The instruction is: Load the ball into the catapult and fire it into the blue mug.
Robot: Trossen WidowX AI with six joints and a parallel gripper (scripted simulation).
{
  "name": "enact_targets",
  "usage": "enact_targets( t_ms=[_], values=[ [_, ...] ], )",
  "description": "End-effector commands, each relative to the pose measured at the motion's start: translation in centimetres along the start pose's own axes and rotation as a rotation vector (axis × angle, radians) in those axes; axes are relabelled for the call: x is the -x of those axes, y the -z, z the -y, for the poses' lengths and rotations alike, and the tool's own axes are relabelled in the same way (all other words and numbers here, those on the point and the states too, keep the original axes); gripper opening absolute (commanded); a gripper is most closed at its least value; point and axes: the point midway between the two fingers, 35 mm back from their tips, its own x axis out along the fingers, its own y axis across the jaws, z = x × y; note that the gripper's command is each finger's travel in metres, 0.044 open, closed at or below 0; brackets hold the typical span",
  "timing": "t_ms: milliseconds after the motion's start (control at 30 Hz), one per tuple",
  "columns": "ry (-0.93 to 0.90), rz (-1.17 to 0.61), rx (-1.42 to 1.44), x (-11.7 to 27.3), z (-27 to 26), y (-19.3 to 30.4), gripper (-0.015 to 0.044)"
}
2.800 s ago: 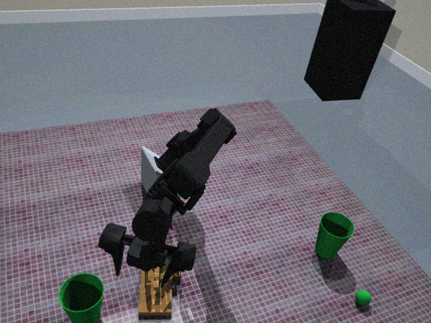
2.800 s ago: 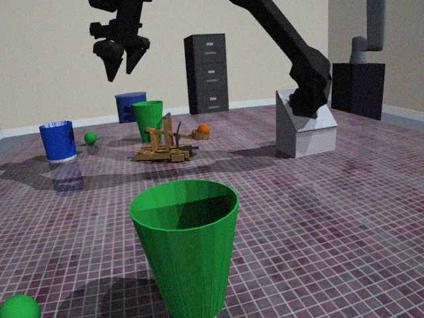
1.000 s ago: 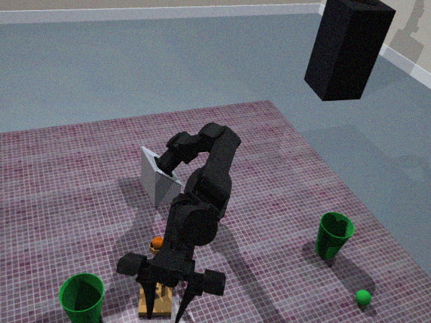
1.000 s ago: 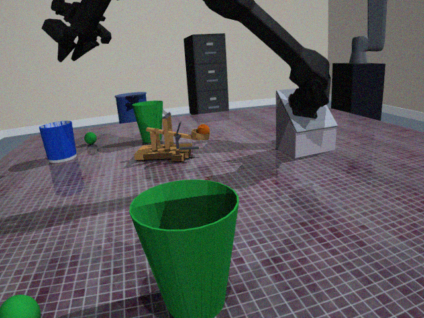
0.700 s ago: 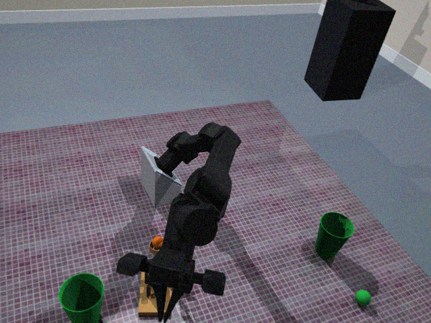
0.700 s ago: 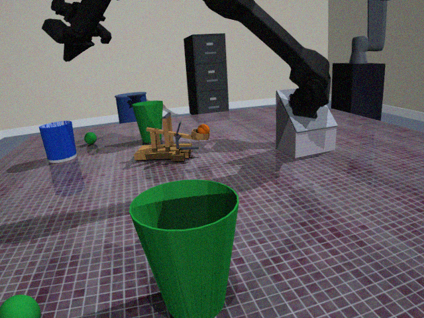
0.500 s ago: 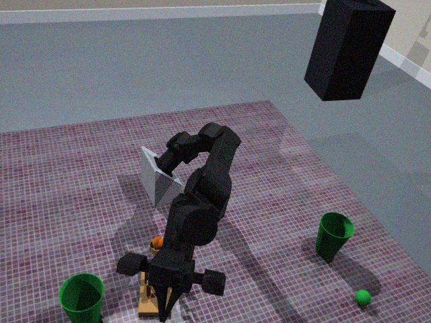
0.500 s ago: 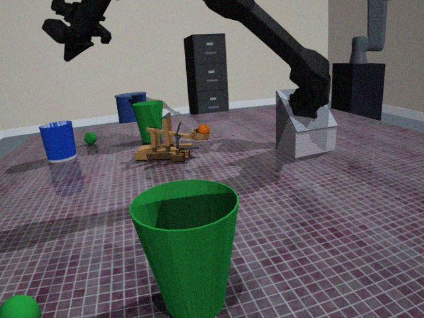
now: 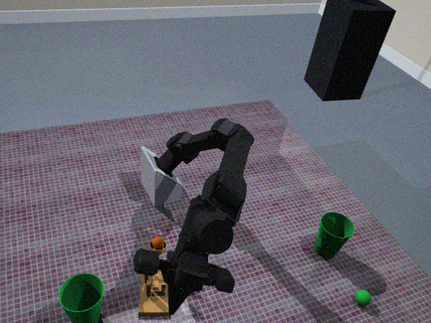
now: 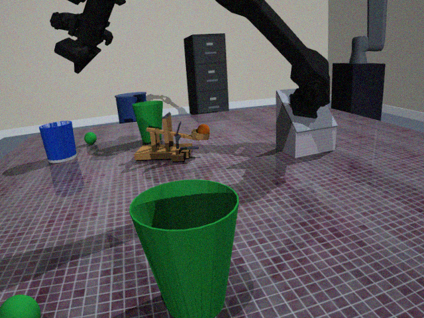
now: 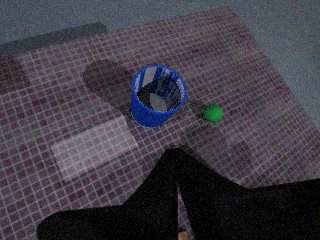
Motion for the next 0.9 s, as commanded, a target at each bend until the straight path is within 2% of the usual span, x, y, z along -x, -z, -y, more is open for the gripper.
enact_targets(
  t_ms=[0,867],
  values=[
    [0.028,-0.043,0.100,0.2,-0.6,1.6,0.0000],
    [0.089,-0.385,0.853,2.1,-3.9,13.3,0.0000]
  ],
)
